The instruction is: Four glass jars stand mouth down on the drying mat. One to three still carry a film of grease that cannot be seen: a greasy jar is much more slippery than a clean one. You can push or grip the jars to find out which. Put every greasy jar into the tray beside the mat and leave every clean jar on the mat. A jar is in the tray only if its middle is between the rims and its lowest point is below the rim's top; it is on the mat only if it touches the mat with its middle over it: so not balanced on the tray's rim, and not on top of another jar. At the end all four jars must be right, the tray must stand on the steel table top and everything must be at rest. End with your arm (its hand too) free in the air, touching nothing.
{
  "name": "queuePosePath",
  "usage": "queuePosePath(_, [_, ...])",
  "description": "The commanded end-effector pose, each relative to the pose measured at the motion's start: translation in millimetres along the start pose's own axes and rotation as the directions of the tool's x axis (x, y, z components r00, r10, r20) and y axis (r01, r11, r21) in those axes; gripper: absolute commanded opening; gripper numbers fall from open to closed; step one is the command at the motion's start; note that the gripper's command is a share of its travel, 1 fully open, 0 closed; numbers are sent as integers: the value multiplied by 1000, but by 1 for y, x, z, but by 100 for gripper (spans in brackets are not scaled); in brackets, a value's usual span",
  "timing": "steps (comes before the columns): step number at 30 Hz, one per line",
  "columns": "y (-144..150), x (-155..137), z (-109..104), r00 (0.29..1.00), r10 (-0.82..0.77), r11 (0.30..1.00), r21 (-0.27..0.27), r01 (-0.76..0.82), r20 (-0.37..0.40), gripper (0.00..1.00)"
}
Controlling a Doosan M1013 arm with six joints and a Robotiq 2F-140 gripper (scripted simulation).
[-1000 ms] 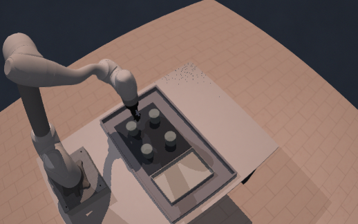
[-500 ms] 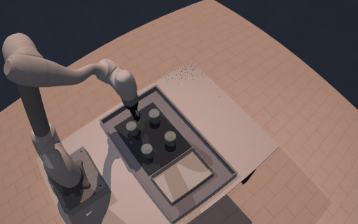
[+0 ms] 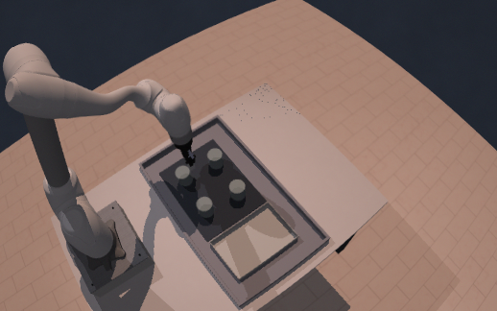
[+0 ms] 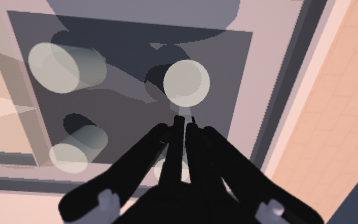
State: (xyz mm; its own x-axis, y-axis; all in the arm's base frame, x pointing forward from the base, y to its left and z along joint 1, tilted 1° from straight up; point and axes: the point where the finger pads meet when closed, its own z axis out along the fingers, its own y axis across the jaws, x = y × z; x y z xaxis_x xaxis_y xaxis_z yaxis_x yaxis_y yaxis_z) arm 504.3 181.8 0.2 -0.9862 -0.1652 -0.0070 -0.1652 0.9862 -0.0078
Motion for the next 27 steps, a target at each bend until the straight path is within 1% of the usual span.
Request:
queuePosePath(1, [0,1,0,1000,0,1000,0,0,-1,0])
queuePosePath(27, [0,4,-3,1000,0,1000,0,0,-1,0])
